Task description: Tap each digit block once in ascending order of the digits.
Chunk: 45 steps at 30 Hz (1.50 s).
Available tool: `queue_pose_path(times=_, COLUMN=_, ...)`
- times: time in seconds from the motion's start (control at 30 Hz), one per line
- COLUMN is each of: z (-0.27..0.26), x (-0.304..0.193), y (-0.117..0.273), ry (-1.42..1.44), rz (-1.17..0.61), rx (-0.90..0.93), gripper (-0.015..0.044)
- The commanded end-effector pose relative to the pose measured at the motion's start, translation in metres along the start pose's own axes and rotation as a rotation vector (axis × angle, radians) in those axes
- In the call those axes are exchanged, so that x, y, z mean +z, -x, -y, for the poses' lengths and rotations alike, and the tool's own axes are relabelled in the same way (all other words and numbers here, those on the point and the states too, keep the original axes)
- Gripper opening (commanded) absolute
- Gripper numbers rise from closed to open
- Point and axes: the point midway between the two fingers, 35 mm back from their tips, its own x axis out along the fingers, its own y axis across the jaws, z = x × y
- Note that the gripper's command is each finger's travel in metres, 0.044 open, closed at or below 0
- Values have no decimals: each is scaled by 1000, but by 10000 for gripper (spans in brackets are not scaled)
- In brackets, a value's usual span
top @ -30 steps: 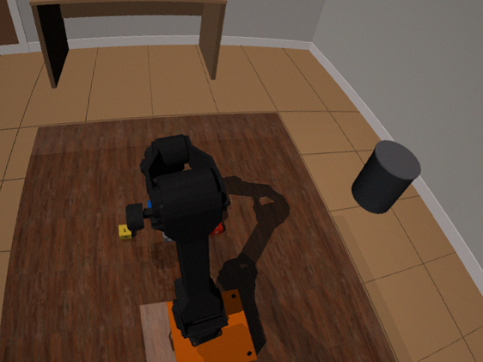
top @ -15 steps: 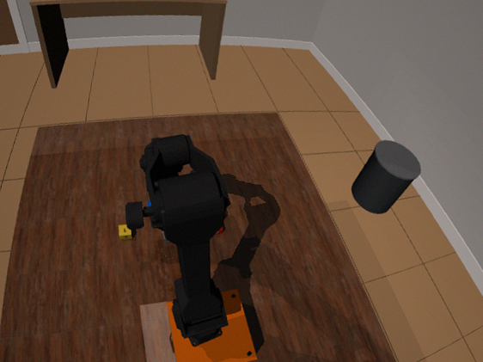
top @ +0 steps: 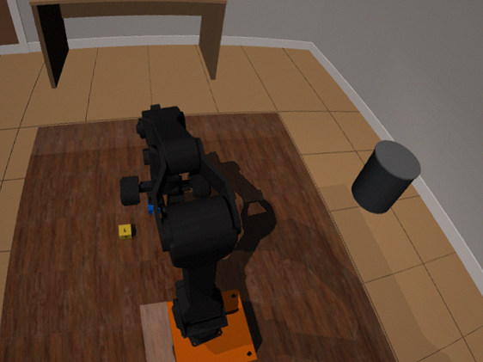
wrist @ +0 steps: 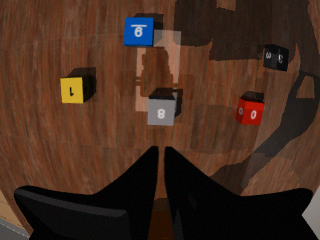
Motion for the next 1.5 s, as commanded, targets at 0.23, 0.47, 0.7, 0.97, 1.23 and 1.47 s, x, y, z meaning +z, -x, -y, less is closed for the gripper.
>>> queue_pose_path(times=0.23, z=-12, x=55, y=12, ry=3, rz=2, rx=3, gripper=20)
queue_pose_path(times=0.47, z=-20, x=89, y=9, ry=4, rz=5, rx=4, gripper=20)
queue_pose_path(times=0.7, z=-20, x=92, y=-32, ry=4, rz=5, rx=4, gripper=20)
queue_pose_path(times=0.97, z=-20, x=89, y=-72, ry=4, rz=4, rx=4, gripper=20)
queue_pose_path(times=1.23, z=-20, x=90, y=-82, ry=4, rz=4, rx=4, gripper=20)
queue_pose_path(times=1.47, z=-20, x=90, y=-93, ry=4, rz=4, rx=4, gripper=20)
